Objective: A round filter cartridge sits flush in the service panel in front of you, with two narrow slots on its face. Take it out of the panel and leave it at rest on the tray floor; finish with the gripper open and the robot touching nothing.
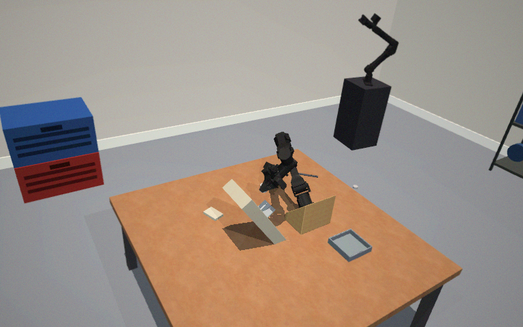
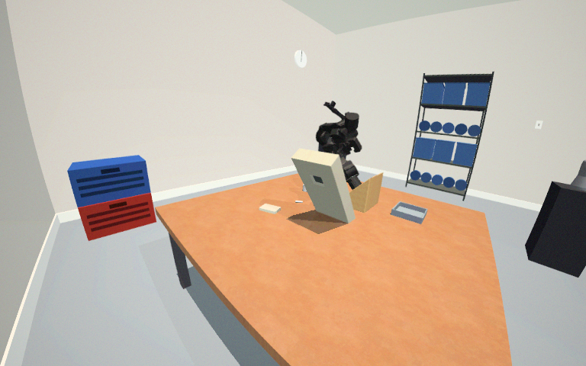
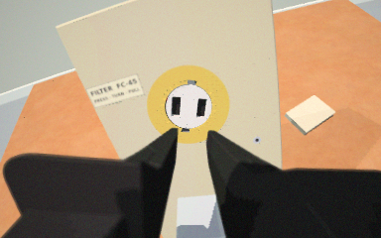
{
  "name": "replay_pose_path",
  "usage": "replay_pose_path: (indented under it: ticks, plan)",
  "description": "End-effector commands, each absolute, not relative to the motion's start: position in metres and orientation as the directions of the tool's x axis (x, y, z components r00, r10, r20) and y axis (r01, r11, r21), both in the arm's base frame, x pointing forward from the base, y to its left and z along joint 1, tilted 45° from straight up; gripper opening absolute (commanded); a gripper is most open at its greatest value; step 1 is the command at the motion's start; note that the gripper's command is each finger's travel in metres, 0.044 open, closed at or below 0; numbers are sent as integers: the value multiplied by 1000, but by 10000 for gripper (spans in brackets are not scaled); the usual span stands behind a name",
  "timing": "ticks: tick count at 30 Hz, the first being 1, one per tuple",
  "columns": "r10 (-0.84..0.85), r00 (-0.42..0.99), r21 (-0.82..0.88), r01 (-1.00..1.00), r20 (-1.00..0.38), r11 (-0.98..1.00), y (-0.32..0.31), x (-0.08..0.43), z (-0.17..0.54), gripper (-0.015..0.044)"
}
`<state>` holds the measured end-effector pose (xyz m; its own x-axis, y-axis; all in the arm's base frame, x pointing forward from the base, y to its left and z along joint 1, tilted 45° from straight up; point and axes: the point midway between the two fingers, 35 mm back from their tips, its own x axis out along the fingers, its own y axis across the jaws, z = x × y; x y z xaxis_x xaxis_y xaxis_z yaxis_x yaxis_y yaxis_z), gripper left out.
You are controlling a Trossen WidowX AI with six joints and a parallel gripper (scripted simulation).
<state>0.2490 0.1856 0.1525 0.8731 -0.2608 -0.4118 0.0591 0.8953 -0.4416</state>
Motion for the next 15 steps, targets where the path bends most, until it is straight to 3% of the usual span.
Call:
replay_pose_path:
  ticks: [1,15]
  plan:
    - [-270,876,-456,64,-401,887,186,247,150,94]
    - [-271,872,-454,64,-407,889,182,265,141,94]
